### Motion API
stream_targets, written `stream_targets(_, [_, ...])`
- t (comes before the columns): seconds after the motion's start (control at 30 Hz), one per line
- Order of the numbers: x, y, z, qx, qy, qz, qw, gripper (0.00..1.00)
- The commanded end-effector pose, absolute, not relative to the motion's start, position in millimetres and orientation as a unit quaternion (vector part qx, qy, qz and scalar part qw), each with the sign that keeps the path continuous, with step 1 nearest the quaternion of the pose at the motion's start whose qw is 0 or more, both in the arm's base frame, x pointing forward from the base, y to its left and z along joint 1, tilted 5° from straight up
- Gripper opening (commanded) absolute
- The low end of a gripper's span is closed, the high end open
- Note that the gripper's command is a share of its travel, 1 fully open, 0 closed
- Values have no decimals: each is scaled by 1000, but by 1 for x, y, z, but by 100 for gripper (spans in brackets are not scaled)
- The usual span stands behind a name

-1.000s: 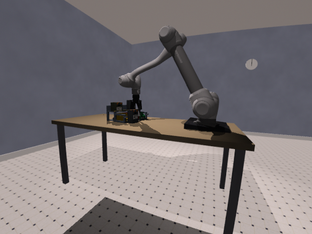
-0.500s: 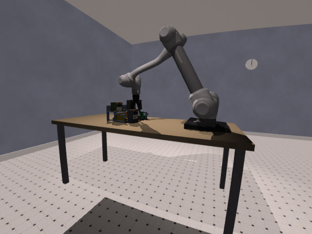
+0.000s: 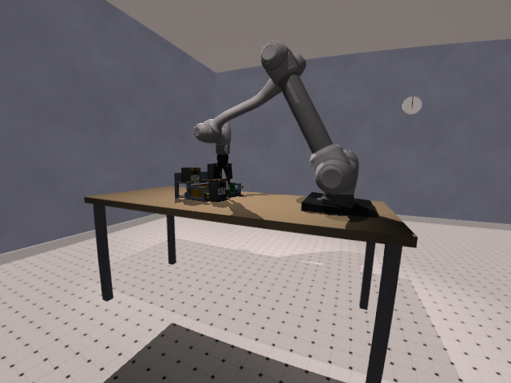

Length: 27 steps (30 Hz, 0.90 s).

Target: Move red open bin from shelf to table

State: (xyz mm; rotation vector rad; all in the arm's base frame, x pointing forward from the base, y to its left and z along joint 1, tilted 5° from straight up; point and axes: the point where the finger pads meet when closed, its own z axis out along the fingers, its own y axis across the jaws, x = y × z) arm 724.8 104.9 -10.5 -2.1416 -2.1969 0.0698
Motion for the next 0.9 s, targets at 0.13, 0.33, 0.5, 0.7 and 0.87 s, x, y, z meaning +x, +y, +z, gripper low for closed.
stream_targets(0.13, [725,105,-10,-697,-715,23,36,57])
stream_targets(0.33, [725,105,-10,-697,-715,23,36,57])
stream_targets(0.5, [724,105,-16,-697,-715,23,36,57])
stream_targets(0.7, [724,105,-20,-697,-715,23,36,57])
stream_targets(0.87, [724,105,-20,-697,-715,23,36,57])
